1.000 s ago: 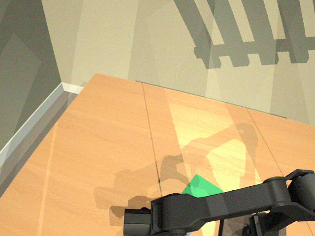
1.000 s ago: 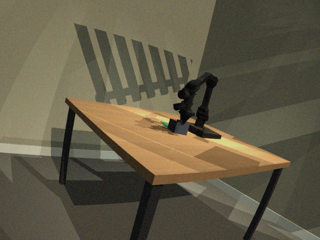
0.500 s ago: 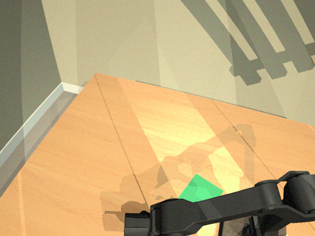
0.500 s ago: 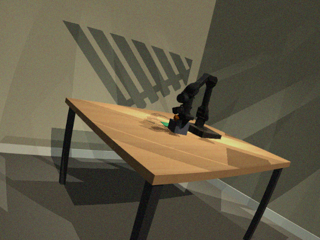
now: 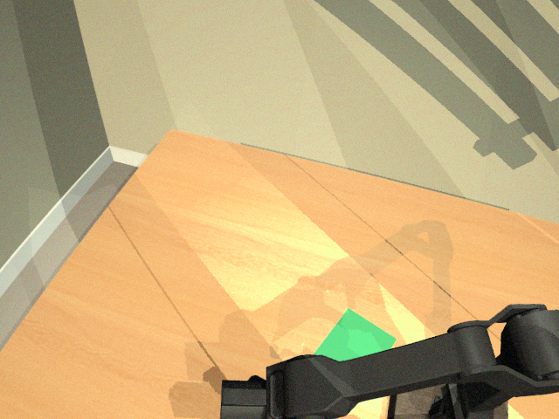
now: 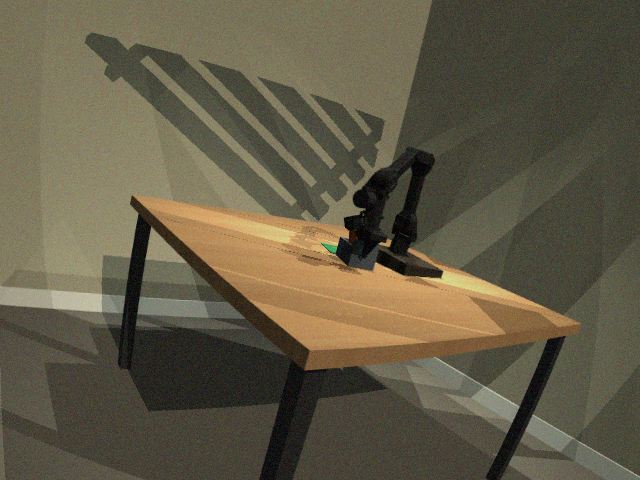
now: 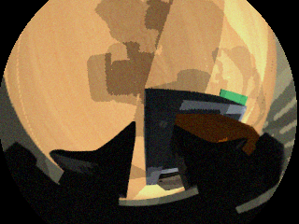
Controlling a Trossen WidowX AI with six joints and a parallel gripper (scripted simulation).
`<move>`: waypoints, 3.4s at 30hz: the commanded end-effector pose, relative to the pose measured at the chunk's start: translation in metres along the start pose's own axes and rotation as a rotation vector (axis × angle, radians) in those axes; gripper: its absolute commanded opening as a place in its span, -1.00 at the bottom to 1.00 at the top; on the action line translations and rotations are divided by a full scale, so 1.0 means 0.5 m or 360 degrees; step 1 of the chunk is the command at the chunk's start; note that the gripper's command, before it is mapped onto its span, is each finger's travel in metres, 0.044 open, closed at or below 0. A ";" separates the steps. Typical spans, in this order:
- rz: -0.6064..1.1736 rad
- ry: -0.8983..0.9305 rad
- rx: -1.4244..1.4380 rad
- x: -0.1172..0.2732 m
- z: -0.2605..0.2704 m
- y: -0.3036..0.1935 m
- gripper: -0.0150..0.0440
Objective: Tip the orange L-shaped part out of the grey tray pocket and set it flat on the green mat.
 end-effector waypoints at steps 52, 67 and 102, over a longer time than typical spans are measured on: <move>-0.0018 0.0018 -0.0017 0.217 0.003 0.001 0.12; -0.0018 0.0018 -0.0017 0.217 0.003 0.001 0.12; 0.0023 -0.0018 0.2490 0.218 -0.150 0.050 0.46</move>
Point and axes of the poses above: the point midway between the two fingers, 35 mm back from their tips, its own x axis back along the fingers, its own z axis across the jaws, y = z × x, the point moved 6 cm from there along x, back along the fingers, and after that the axes turned 11 degrees about -x, right-handed, at the moved point
